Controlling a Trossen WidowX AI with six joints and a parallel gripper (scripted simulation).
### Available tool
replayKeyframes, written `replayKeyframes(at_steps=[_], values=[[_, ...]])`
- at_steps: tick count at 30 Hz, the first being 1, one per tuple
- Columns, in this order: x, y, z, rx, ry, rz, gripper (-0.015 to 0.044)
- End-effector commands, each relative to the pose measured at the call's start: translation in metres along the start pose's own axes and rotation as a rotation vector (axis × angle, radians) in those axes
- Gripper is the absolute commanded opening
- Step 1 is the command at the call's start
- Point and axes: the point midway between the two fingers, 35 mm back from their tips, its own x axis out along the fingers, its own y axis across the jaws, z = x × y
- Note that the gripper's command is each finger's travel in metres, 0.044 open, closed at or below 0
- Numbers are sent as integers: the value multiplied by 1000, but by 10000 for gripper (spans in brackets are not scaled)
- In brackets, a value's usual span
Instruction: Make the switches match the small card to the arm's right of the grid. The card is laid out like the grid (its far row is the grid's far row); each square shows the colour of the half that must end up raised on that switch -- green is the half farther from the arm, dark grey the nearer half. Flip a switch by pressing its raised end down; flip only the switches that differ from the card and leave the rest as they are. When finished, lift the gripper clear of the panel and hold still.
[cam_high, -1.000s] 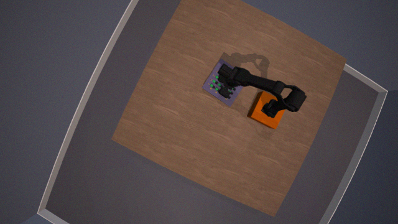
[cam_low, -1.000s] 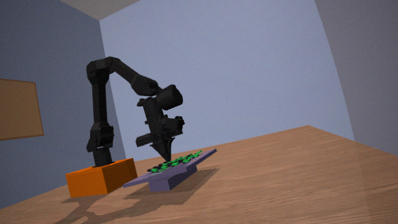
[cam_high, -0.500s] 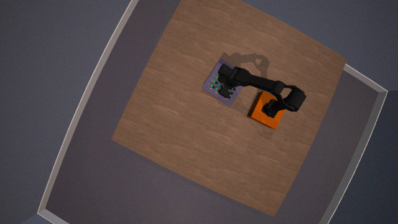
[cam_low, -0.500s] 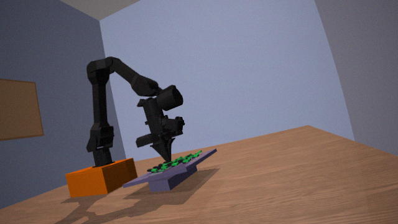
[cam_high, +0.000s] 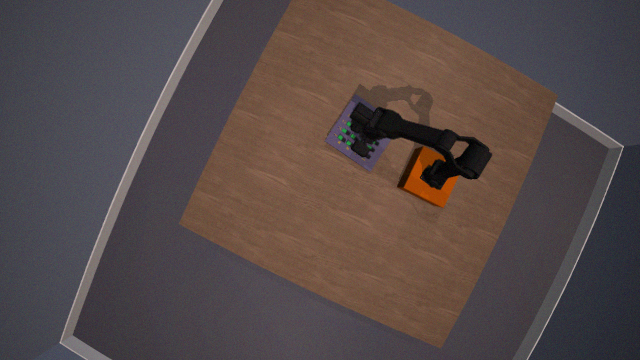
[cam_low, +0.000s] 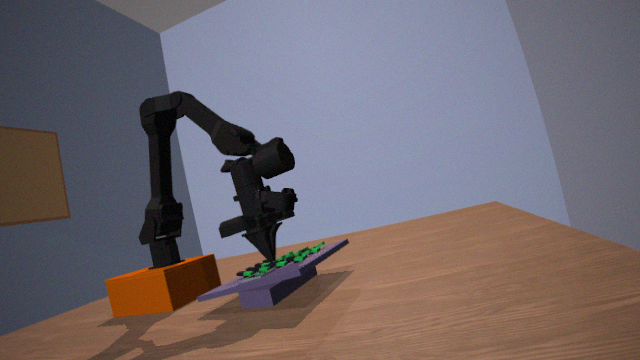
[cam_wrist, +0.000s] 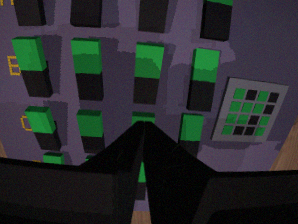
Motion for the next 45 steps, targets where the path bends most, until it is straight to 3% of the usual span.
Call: replayKeyframes(at_steps=[1, 14, 20, 31, 35, 45], values=[[1, 1, 0, -4, -2, 3, 0], [-1, 0, 0, 0, 0, 0, 0], [-63, 0, -2, -4, -28, 3, 0], [-62, -32, -21, -4, -26, 0, 0], [-29, -32, -20, -4, -50, 0, 0], [-17, -32, -21, -4, -52, 0, 0]])
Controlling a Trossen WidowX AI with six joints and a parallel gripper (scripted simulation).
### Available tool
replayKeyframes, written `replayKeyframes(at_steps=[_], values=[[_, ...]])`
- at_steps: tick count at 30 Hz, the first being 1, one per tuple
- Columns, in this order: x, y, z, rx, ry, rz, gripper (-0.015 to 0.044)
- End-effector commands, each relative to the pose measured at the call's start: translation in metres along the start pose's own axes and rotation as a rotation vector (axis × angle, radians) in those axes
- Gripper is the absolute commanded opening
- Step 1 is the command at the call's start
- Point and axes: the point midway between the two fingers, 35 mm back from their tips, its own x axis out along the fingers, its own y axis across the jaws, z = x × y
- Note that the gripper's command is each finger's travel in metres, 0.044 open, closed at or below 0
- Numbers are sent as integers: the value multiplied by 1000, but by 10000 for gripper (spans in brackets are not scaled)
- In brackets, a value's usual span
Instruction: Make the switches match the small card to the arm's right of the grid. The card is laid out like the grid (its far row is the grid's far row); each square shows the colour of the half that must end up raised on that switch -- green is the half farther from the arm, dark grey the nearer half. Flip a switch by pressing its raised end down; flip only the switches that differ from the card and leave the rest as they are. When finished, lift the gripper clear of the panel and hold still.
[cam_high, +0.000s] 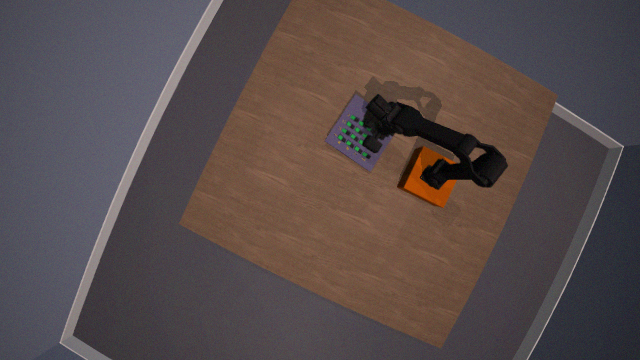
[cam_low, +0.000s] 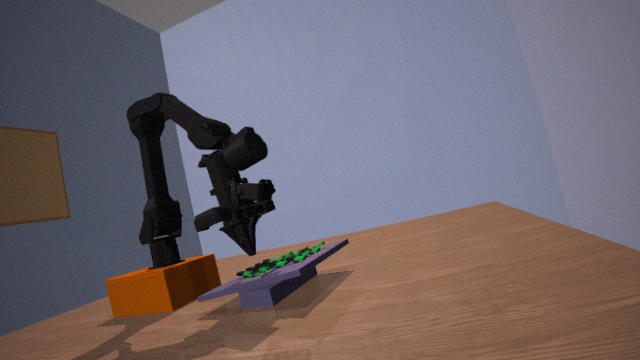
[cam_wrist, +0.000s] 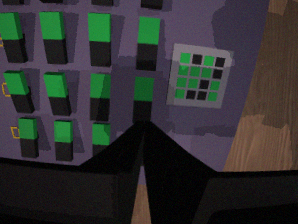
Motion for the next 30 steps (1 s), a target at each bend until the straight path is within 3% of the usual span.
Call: replayKeyframes(at_steps=[1, 30], values=[[8, 1, -2, -4, 4, 4, 0], [22, 1, -2, -4, 4, 4, 0]])
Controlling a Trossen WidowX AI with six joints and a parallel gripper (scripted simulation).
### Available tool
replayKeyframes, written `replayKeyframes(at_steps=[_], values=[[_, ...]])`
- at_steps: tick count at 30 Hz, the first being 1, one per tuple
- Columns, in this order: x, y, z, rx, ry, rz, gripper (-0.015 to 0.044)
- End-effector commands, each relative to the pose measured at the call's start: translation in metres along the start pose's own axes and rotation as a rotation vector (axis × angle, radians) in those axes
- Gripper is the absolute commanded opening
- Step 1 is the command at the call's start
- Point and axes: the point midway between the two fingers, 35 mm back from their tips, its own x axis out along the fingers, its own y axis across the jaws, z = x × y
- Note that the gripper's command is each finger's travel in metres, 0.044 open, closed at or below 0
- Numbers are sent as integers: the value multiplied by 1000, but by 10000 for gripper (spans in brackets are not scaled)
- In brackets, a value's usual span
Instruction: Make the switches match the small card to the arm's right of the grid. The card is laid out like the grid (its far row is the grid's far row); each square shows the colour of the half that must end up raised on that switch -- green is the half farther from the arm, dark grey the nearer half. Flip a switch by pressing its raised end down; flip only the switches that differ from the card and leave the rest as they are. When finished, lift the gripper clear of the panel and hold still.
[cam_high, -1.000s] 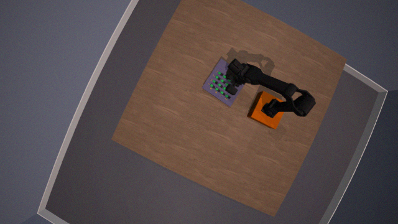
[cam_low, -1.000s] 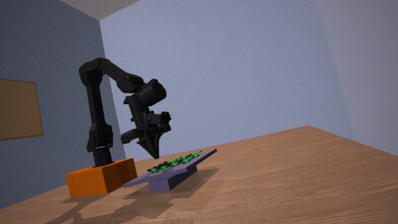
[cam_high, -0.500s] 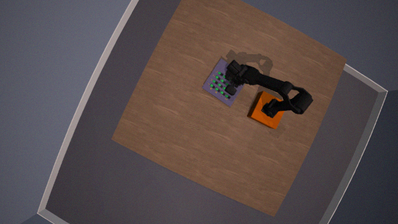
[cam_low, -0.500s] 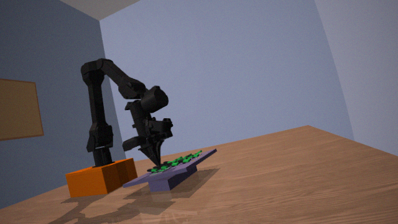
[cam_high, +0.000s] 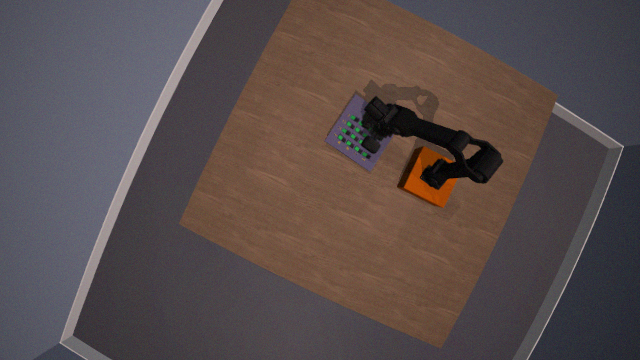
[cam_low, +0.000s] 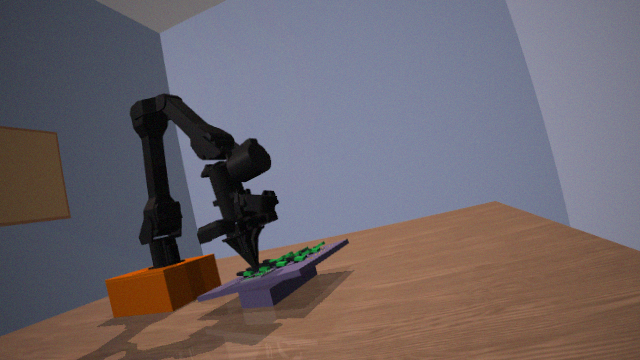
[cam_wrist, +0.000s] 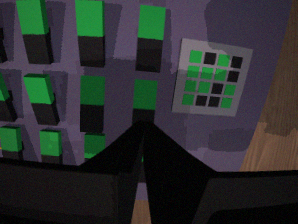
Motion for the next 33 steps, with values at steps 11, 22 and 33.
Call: replayKeyframes(at_steps=[11, 22, 33], values=[[1, 0, 1, -2, -4, 3, 0], [3, 0, 1, -2, -4, 3, 0], [4, 1, 1, -2, -4, 3, 0]])
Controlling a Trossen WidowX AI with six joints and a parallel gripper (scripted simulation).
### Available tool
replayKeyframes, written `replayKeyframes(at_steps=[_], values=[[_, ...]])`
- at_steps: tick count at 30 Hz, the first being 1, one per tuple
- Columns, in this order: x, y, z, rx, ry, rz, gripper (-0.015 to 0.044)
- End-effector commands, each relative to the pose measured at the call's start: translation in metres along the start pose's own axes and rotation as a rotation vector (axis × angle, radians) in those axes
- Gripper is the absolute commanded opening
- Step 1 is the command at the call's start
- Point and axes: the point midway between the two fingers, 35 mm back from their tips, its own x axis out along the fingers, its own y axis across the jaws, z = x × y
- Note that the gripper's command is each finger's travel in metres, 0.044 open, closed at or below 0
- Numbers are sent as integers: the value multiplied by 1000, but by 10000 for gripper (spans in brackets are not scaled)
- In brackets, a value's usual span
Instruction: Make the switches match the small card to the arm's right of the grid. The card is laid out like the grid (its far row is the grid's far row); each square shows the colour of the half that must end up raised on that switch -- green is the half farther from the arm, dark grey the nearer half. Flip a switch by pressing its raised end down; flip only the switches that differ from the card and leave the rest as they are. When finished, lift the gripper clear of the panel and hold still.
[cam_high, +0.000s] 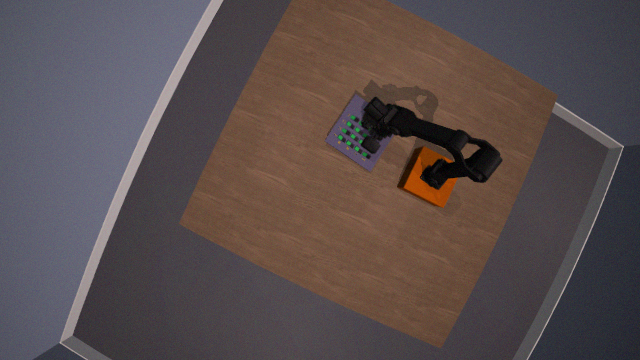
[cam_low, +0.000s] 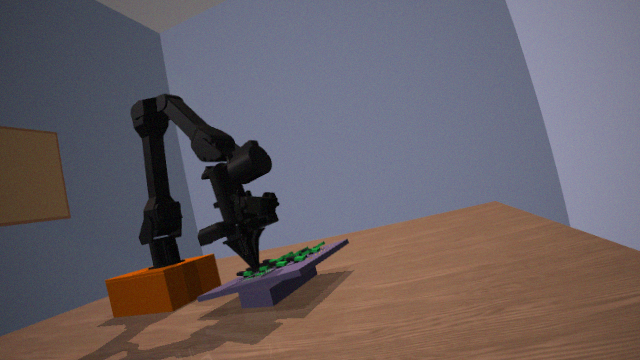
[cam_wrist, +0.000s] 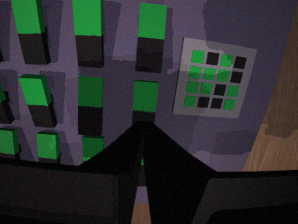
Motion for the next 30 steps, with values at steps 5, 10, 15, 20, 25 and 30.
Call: replayKeyframes(at_steps=[5, 10, 15, 20, 25, 30], values=[[1, 0, 1, -2, -5, 3, 0], [2, 0, 1, -2, -5, 3, 0], [-38, 0, 4, -1, 13, 1, 0], [-63, 0, 4, -2, 22, 2, 0], [-63, 19, -1, -22, 24, 8, 0], [-63, 71, -22, -37, 28, 15, 0]])
